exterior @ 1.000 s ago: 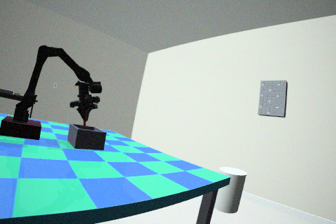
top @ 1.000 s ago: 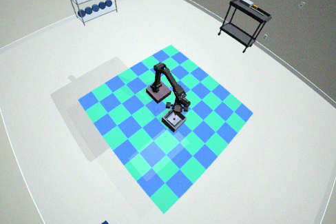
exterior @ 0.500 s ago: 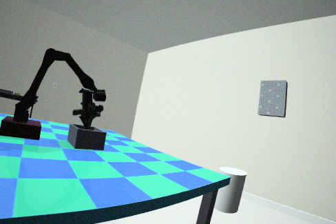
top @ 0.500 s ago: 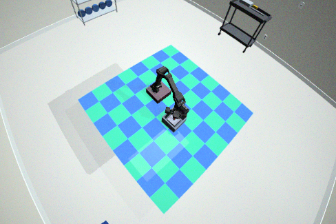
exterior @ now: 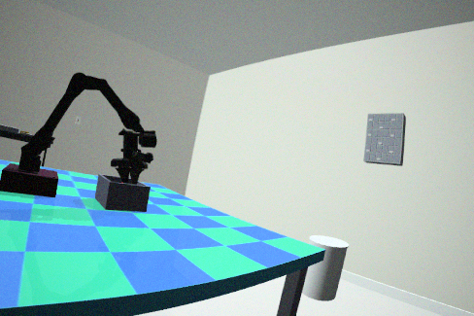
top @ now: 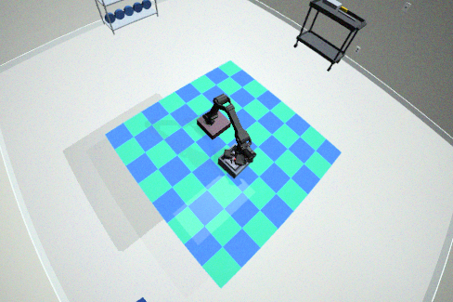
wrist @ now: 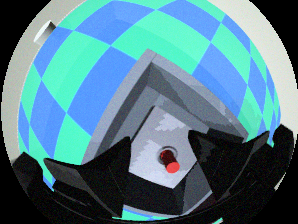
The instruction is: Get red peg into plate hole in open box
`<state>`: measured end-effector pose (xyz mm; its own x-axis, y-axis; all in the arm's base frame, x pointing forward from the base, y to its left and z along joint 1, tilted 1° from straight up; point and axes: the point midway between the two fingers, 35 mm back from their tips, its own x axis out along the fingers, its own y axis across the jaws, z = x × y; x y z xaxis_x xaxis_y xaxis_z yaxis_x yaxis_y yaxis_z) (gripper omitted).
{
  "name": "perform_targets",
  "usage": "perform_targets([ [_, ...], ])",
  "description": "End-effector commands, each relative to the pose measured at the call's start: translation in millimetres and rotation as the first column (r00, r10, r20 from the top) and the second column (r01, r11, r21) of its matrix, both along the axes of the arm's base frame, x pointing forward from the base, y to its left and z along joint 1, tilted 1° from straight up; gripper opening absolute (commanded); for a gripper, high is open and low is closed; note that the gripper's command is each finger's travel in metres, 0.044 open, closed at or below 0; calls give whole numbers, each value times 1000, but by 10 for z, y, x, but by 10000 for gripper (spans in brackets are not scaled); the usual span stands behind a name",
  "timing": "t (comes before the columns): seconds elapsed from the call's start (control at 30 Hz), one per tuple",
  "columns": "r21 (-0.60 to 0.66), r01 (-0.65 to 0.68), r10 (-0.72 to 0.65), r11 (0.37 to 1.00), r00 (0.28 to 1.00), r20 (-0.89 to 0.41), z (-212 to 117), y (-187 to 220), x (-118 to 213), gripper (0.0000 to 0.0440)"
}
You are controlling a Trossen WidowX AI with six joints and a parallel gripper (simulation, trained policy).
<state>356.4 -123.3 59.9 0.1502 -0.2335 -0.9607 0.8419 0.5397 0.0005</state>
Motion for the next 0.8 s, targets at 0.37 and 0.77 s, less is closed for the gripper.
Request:
perform_targets([
  [0.37, -79, -3, 10, 997, 996, 84, 210, -340, 340, 440],
  [0.77, -124, 15, 3, 992, 990, 142, 335, -513, 481, 440],
])
